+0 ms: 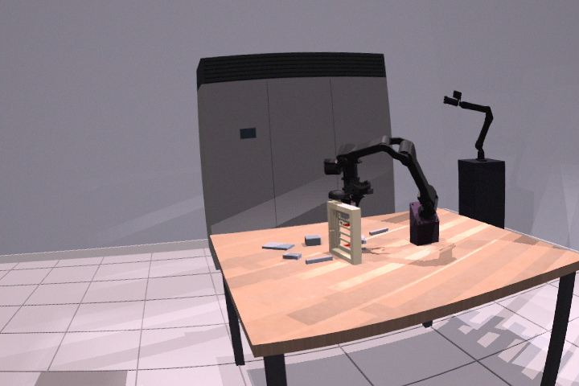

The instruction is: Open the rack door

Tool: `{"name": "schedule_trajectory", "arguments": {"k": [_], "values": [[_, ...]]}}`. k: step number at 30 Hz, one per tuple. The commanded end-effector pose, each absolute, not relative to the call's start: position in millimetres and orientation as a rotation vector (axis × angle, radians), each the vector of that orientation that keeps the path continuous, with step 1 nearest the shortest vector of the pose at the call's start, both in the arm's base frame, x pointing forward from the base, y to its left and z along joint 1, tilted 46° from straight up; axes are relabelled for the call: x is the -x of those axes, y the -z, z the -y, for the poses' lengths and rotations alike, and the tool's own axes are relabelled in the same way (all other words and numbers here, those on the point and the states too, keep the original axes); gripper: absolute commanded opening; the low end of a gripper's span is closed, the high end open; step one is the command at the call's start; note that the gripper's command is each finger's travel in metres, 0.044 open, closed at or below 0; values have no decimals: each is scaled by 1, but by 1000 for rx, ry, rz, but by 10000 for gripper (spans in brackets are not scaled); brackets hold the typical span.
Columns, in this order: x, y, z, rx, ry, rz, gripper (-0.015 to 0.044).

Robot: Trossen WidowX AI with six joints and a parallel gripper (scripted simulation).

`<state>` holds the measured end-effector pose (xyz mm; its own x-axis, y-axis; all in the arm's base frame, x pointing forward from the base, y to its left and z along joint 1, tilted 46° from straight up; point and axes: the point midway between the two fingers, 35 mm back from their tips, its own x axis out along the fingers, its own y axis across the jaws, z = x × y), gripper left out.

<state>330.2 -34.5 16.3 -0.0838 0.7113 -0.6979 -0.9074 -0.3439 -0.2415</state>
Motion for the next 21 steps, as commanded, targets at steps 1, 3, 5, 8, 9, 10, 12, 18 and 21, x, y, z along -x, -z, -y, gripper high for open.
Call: {"name": "schedule_trajectory", "arguments": {"k": [1,3,5,8,9,10,12,18,21], "values": [[-330,-16,35,905,-1710,-300,18],[-330,-16,35,902,-1709,-303,18],[-329,-17,35,881,-1701,-327,18],[-326,-17,35,833,-1681,-381,18],[-325,-17,35,816,-1674,-399,18],[-324,-17,35,800,-1667,-417,18],[-322,-18,34,766,-1651,-454,18],[-315,-19,34,663,-1602,-562,18],[-310,-20,34,611,-1576,-615,18]]}}
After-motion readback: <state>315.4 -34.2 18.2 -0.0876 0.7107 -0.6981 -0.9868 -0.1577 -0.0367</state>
